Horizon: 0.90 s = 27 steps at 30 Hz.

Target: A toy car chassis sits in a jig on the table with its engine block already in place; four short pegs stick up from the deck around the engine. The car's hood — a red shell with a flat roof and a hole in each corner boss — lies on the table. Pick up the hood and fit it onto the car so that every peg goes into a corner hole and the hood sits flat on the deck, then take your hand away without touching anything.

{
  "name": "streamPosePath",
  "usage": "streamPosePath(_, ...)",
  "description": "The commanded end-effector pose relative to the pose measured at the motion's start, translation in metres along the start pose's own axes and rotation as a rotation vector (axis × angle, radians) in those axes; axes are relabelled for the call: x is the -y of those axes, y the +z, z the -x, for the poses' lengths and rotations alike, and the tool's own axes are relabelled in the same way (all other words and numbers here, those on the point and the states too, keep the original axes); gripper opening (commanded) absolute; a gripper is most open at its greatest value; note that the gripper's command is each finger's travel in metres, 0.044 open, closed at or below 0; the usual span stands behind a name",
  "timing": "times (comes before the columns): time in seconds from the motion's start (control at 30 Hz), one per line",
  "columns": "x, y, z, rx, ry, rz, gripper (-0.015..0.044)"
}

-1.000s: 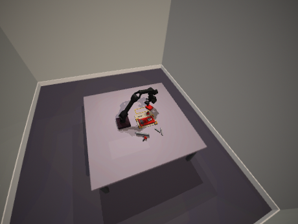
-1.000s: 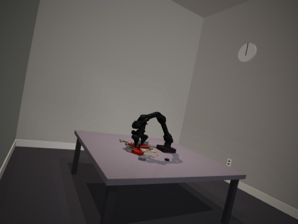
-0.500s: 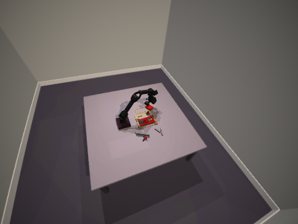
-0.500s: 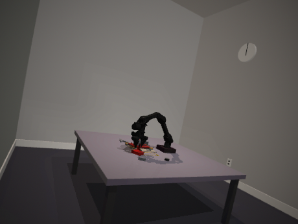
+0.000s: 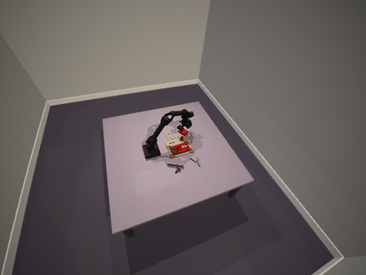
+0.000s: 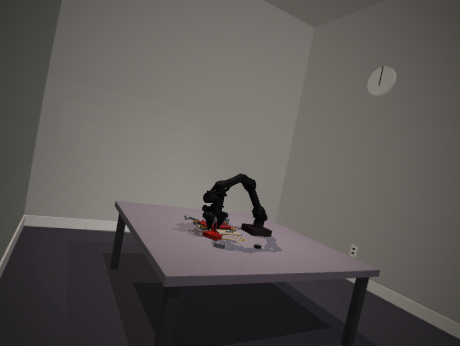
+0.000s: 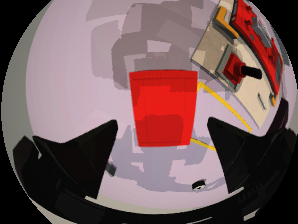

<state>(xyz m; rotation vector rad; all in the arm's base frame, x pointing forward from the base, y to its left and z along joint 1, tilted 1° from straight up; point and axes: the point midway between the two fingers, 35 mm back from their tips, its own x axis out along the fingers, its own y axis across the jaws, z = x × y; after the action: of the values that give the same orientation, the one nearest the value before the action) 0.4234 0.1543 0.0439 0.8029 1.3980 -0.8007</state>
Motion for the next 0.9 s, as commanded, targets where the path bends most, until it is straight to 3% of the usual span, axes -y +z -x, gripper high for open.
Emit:
streamPosePath(0.0, 0.0, -0.001, -0.003, -0.004, 0.0, 0.006, 0.044)
streamPosePath(0.87, 0.003, -0.002, -0.021, -0.004, 0.0, 0.006, 0.044)
